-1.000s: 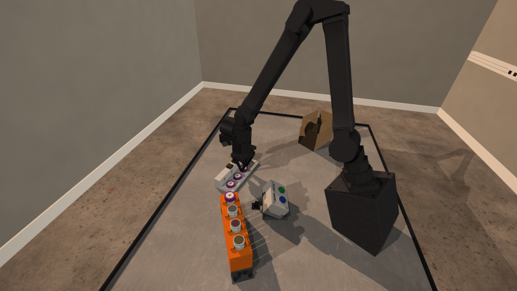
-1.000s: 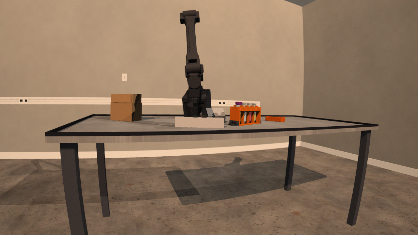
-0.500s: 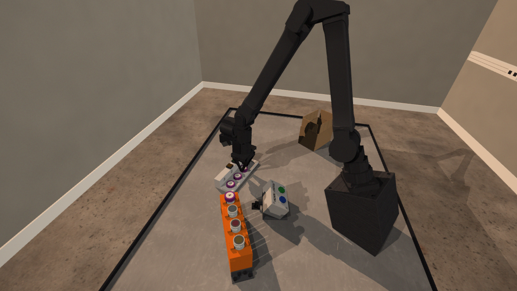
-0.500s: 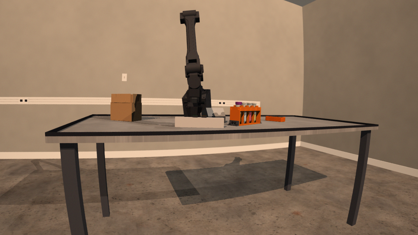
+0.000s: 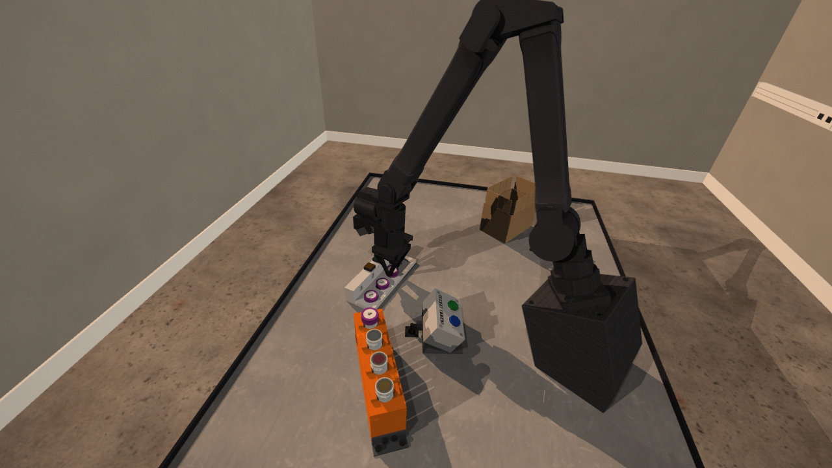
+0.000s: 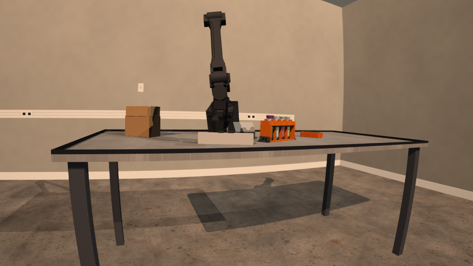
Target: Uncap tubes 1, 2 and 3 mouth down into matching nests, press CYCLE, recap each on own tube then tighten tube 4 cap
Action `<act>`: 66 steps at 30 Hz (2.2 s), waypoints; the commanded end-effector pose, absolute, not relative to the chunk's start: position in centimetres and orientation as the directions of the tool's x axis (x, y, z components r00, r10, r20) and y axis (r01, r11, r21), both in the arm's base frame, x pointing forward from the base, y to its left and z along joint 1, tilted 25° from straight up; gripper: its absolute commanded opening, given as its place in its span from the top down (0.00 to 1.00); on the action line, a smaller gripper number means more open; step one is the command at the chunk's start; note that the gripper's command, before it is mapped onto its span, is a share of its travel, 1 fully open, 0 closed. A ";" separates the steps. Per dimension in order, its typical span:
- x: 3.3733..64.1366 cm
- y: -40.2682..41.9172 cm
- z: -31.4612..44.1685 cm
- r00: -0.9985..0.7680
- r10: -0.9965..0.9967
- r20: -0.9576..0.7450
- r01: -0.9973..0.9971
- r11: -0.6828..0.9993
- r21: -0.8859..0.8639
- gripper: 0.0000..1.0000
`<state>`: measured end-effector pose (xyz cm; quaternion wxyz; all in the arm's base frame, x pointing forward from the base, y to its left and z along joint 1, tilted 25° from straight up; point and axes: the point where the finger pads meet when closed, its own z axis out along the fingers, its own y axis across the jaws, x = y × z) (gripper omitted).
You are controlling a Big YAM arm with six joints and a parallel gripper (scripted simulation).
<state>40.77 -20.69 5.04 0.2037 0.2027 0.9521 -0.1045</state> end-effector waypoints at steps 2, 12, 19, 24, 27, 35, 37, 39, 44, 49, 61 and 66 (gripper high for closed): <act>39.8 -21.0 3.5 -0.846 0.349 -0.404 0.426 0.897 -0.119 1.00; 39.7 -20.9 3.4 -0.846 0.349 -0.404 0.426 0.897 -0.119 1.00; 39.5 -20.9 3.3 -0.847 0.349 -0.401 0.426 0.897 -0.119 1.00; 39.5 -20.8 3.3 -0.847 0.351 -0.398 0.427 0.896 -0.120 0.53; 40.5 -20.7 4.7 -0.836 0.344 -0.428 0.428 0.896 -0.116 0.53; 40.5 -20.7 4.7 -0.836 0.344 -0.428 0.428 0.896 -0.116 0.53; 40.5 -20.7 4.7 -0.836 0.344 -0.428 0.428 0.896 -0.116 0.53; 40.5 -20.7 4.7 -0.836 0.344 -0.428 0.428 0.896 -0.116 0.53; 40.5 -20.7 4.7 -0.836 0.344 -0.428 0.428 0.896 -0.116 0.53; 40.5 -20.7 4.7 -0.836 0.344 -0.428 0.428 0.896 -0.116 0.53; 40.5 -20.7 4.7 -0.836 0.344 -0.428 0.428 0.896 -0.116 0.53; 40.5 -20.7 4.7 -0.836 0.344 -0.428 0.428 0.896 -0.116 0.53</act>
